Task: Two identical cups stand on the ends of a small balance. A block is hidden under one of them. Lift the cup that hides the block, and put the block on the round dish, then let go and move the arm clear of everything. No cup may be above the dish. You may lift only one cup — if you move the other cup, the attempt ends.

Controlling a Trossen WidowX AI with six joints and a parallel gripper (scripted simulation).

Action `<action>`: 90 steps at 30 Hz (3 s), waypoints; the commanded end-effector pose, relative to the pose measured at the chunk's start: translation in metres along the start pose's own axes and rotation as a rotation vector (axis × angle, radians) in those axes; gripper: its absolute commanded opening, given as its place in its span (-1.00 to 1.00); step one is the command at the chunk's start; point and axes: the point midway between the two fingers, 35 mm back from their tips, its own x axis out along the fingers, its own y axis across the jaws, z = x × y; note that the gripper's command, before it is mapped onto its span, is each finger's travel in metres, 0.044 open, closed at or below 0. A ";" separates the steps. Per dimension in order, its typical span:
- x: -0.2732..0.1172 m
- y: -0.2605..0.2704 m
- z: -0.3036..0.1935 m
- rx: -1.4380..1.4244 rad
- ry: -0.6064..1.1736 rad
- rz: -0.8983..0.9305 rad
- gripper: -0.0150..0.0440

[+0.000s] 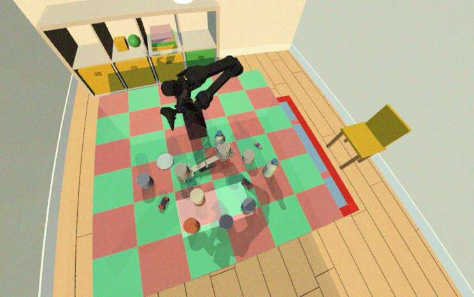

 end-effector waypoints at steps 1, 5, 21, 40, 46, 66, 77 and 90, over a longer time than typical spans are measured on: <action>0.008 0.015 -0.004 0.084 -0.062 0.066 1.00; 0.015 0.031 -0.008 0.174 -0.131 0.133 1.00; 0.026 0.077 -0.009 0.506 -0.372 0.329 1.00; 0.057 0.046 -0.002 0.842 -0.100 0.445 1.00; 0.074 0.033 0.002 1.003 0.031 0.463 1.00; 0.151 0.000 0.014 1.524 0.474 0.338 1.00; 0.203 -0.007 0.017 1.788 0.677 0.149 1.00; 0.226 0.000 0.013 1.845 0.715 0.097 1.00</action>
